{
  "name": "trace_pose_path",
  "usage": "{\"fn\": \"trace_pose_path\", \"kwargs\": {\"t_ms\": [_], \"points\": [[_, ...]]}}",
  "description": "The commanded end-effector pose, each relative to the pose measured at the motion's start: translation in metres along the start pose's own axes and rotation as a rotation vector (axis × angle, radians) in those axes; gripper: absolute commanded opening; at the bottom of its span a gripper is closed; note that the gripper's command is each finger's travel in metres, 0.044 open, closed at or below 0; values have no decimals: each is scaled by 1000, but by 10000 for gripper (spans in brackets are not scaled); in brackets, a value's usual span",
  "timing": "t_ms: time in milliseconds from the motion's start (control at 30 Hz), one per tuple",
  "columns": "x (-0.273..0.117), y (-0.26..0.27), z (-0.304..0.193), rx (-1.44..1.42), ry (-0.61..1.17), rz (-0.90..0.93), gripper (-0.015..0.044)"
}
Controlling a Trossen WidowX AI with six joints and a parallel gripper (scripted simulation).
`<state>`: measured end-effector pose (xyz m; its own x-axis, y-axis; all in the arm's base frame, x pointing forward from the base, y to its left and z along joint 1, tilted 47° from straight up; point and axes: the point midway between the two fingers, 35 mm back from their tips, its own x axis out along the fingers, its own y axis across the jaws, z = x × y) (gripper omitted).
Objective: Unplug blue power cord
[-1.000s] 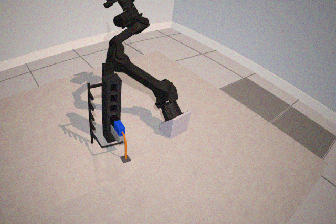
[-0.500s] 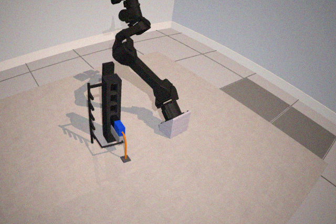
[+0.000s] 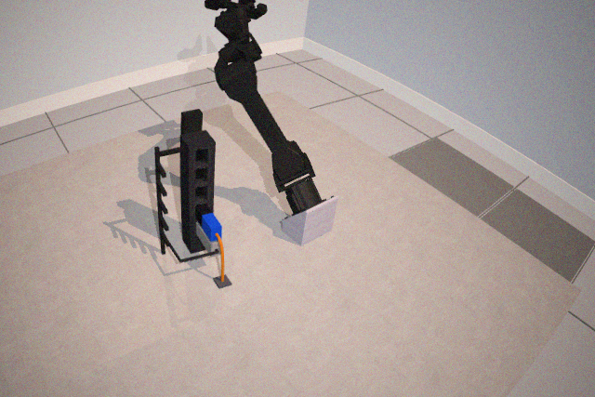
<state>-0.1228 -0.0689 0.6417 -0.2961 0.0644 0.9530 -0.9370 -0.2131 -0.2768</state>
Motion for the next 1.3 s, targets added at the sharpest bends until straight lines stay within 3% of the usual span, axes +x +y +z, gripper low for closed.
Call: {"fn": "trace_pose_path", "kwargs": {"t_ms": [0, 633, 1267], "points": [[0, 9, 19, 104, -41, 57, 160], [-44, 35, 153, 561, -341, 392, 160], [-145, -31, 284, 950, -729, 721, 160]]}}
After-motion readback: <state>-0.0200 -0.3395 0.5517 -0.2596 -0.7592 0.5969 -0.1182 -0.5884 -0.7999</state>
